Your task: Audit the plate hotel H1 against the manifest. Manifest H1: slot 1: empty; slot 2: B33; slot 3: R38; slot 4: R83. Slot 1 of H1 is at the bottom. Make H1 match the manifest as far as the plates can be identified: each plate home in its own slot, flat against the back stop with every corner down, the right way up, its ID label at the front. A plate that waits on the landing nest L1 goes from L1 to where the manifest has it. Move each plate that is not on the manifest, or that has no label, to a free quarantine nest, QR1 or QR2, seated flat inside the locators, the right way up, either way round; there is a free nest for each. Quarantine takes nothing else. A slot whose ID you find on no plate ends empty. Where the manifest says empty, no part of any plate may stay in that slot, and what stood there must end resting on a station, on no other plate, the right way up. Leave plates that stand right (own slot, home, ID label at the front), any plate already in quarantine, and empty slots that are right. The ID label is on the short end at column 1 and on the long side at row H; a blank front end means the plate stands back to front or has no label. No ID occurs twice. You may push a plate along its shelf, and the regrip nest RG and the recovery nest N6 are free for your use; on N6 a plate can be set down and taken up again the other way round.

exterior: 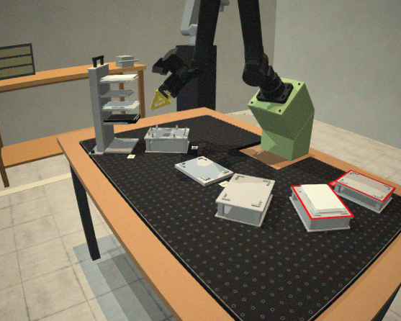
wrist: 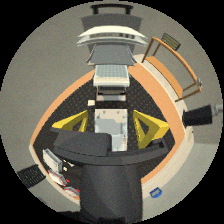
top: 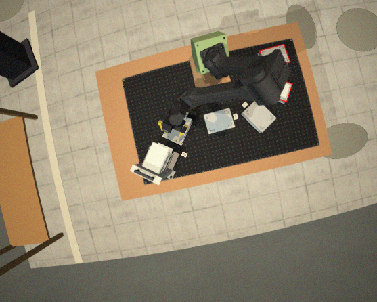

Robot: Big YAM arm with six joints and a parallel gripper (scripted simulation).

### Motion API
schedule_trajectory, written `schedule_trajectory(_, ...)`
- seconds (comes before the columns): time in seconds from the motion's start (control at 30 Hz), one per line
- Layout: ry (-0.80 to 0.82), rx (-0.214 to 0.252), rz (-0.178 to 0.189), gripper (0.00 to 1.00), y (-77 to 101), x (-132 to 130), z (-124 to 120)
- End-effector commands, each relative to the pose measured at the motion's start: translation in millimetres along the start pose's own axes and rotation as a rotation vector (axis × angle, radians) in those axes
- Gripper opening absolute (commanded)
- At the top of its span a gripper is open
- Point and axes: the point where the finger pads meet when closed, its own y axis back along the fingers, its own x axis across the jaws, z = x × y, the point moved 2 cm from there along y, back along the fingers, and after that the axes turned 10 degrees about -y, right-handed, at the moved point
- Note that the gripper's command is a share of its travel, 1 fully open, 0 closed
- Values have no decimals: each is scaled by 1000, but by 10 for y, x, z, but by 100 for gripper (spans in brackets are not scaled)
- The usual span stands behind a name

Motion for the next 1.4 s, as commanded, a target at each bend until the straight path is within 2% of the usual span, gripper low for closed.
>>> schedule_trajectory(0.0, 25, -41, -1, 100, 102, -7, 82)
schedule_trajectory(0.2, 30, -40, -1, 100, 170, -20, 8)
schedule_trajectory(0.23, 10, -21, -14, 100, 132, -81, -80)
schedule_trajectory(0.27, 10, -10, 2, 100, 90, -20, -129)
schedule_trajectory(1.37, 2, -19, 12, 100, -294, -51, -415)
